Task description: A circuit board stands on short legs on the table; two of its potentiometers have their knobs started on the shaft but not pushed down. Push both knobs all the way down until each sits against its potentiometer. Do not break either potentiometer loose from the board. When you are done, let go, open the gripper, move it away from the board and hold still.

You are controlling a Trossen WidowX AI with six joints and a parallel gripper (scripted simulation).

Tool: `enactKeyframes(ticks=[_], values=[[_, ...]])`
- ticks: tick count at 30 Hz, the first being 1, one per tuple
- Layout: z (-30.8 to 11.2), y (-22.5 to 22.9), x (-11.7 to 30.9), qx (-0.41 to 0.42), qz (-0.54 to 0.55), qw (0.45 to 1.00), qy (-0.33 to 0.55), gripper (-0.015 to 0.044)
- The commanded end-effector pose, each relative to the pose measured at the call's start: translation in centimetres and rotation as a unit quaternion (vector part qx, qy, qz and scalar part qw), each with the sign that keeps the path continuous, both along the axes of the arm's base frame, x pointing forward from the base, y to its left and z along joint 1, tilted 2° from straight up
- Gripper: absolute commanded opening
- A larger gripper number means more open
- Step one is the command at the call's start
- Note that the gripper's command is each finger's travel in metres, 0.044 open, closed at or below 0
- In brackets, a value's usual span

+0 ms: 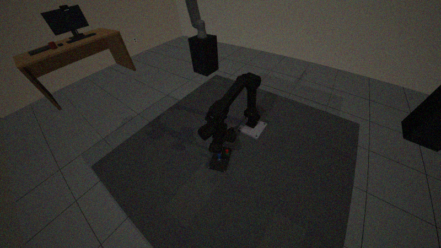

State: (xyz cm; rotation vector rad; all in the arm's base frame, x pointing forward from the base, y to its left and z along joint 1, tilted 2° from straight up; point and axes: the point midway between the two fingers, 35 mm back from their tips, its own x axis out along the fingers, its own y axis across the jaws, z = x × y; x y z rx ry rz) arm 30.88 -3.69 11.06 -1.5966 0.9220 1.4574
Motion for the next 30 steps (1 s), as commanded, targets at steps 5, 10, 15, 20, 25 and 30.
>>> enactKeyframes(ticks=[5,10,15,20,25,30], values=[[-1.77,0.03,0.29,0.003,0.001,1.000,0.009,0.0000],[-2.00,0.03,0.30,0.003,0.001,1.000,0.009,0.0000],[-2.00,0.03,0.30,0.003,0.001,1.000,0.009,0.0000],[-2.31,0.03,0.32,0.003,0.001,1.000,0.009,0.0000],[-2.46,0.03,0.33,0.003,0.001,1.000,0.009,0.0000],[-2.46,0.03,0.33,0.003,0.001,1.000,0.009,0.0000]])
